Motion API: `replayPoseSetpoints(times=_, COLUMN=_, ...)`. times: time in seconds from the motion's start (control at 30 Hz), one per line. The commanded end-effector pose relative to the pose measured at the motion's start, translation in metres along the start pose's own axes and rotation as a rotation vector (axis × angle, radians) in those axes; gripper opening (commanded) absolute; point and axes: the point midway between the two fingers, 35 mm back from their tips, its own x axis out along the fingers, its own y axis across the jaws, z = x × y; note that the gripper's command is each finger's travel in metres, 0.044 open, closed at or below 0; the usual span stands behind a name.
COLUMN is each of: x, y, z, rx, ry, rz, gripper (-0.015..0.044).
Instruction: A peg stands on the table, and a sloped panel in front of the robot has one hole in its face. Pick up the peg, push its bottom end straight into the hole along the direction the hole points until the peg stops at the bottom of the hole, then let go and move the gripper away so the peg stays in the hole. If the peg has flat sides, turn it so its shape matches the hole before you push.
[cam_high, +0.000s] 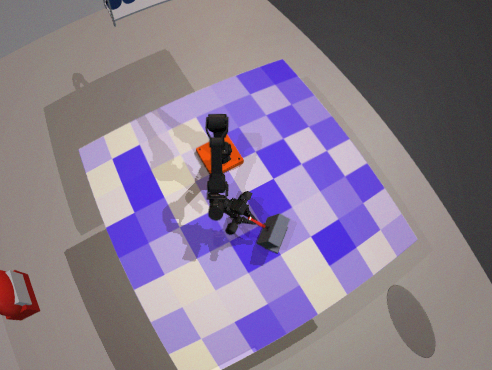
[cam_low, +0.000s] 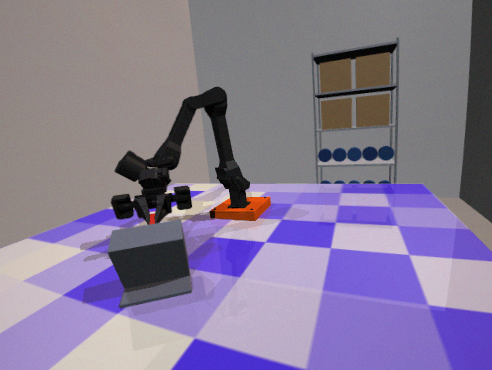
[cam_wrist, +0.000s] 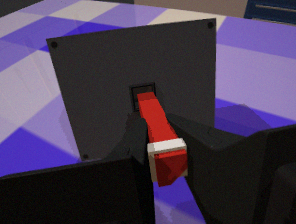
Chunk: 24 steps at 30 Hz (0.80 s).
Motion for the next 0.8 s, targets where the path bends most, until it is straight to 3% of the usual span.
replayPoseSetpoints(times=0.0, x=0.0063, y=0.0003, z=-0.0015, rx=0.005, ry=0.003, rz=-0.002, gripper=0.0000)
replayPoseSetpoints(times=0.77, x=0.0098, y=0.0005, z=-0.0009, rx=0.000, ry=-0.001, rz=0.001, gripper=0.0000)
